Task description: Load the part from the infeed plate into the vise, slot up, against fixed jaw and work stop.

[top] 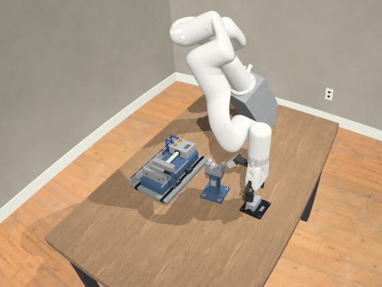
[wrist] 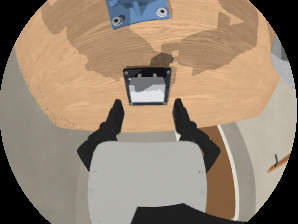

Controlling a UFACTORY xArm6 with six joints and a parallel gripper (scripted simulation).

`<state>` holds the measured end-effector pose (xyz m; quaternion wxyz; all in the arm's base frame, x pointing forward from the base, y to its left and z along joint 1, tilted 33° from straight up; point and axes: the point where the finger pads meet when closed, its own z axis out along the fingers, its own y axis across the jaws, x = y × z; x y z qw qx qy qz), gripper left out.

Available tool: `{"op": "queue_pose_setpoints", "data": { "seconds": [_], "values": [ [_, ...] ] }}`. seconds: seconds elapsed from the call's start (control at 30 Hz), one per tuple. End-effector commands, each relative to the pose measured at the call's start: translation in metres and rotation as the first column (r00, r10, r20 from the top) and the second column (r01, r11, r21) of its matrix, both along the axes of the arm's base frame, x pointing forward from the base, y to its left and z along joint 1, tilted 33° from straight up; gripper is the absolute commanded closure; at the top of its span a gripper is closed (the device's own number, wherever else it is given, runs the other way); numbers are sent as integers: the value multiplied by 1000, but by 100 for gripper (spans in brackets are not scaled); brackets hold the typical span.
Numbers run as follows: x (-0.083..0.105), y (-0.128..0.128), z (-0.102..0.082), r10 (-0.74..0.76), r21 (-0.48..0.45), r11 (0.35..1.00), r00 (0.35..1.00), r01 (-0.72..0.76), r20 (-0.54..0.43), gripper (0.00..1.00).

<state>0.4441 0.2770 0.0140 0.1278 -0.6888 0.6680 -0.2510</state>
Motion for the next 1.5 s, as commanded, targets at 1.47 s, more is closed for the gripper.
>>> {"op": "queue_pose_setpoints", "data": {
  "seconds": [1.47],
  "values": [
    [25, -6, -39, 1, 2, 1000, 1000, -1, 3, 11]
  ]
}}
